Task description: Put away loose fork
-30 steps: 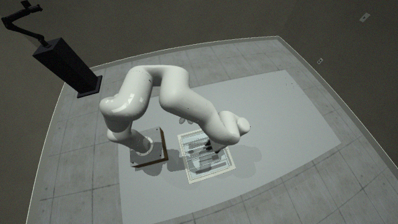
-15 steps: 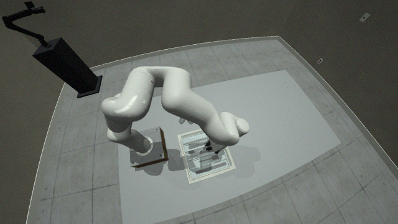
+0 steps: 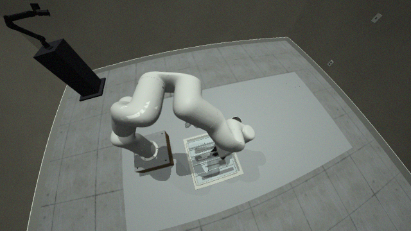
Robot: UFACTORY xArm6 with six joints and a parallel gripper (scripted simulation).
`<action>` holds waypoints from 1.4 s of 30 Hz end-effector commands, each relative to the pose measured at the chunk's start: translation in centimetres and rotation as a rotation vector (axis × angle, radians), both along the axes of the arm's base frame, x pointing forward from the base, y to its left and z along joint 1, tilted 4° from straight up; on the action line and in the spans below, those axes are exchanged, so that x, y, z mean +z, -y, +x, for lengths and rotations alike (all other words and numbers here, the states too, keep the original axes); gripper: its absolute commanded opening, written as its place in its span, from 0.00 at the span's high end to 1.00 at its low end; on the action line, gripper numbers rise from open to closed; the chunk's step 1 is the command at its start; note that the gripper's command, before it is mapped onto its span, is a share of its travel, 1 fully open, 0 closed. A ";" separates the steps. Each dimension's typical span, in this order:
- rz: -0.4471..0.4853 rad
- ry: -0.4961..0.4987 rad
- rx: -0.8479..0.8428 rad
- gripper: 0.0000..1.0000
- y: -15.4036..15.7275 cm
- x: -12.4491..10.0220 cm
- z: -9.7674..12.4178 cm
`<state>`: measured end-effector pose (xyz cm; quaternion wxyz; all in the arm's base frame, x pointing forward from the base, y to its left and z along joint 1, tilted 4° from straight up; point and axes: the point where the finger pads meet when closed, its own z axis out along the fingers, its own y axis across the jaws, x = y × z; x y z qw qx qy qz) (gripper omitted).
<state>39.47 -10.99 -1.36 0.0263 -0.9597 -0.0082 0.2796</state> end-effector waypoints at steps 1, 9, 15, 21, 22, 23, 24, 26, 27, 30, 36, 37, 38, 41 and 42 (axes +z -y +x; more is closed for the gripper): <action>-0.001 0.006 0.000 0.97 0.0 -0.7 0.2; -0.001 0.006 0.000 0.97 -0.1 -2.9 0.1; -0.001 0.006 0.000 0.97 -0.2 -3.8 0.1; -0.001 0.006 0.000 0.97 -0.2 -5.0 0.1; -0.001 0.006 0.000 0.97 -0.2 -5.2 0.1; -0.001 0.006 0.000 0.97 -0.2 -5.3 0.1; -0.001 0.006 0.000 0.97 -0.3 -5.5 0.1; -0.001 0.006 0.000 0.97 -0.3 -5.7 0.1; -0.001 0.006 0.000 0.97 -0.3 -5.9 0.1; -0.001 0.006 0.000 0.97 -0.3 -6.1 0.1; -0.001 0.006 0.000 0.97 -0.3 -6.4 0.1; -0.001 0.006 0.000 0.97 -0.3 -6.4 0.1; -0.001 0.006 0.000 0.97 -0.3 -6.5 0.1; -0.001 0.006 0.000 0.97 -0.3 -6.5 0.1; -0.001 0.006 0.000 0.97 -0.3 -6.5 0.1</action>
